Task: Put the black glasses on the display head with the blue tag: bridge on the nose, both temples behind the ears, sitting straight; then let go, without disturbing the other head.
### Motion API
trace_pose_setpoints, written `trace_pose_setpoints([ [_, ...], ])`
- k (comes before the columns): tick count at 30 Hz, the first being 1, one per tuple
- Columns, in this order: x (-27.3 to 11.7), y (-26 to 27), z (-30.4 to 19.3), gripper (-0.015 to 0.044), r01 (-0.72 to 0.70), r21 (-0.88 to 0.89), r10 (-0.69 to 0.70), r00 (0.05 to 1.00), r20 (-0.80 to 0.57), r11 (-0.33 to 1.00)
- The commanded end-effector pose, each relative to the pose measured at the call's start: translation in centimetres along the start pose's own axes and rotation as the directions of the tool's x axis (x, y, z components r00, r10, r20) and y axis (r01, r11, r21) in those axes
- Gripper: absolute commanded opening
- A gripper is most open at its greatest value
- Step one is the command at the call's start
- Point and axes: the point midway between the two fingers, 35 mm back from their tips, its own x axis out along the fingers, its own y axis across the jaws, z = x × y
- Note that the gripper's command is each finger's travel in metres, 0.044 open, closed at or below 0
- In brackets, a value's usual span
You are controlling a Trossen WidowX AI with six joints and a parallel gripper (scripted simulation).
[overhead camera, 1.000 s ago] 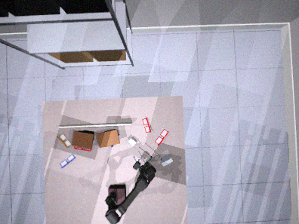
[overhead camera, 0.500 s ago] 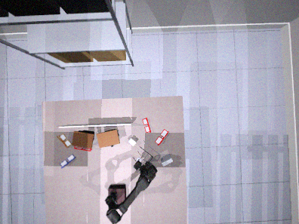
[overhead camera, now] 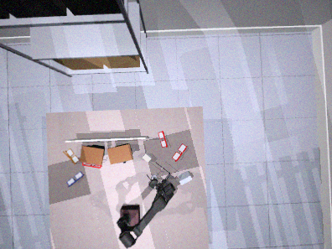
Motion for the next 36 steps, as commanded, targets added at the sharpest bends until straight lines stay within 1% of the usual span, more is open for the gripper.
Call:
trace_pose_setpoints([
  [1,-0.2,-0.1,0.4,0.0000,0.000,-0.004,0.000,1.000,0.009,1.000],
  [36,-0.3,-0.3,1.4,0.0000,0.001,-0.004,-0.001,1.000,0.010,1.000],
])
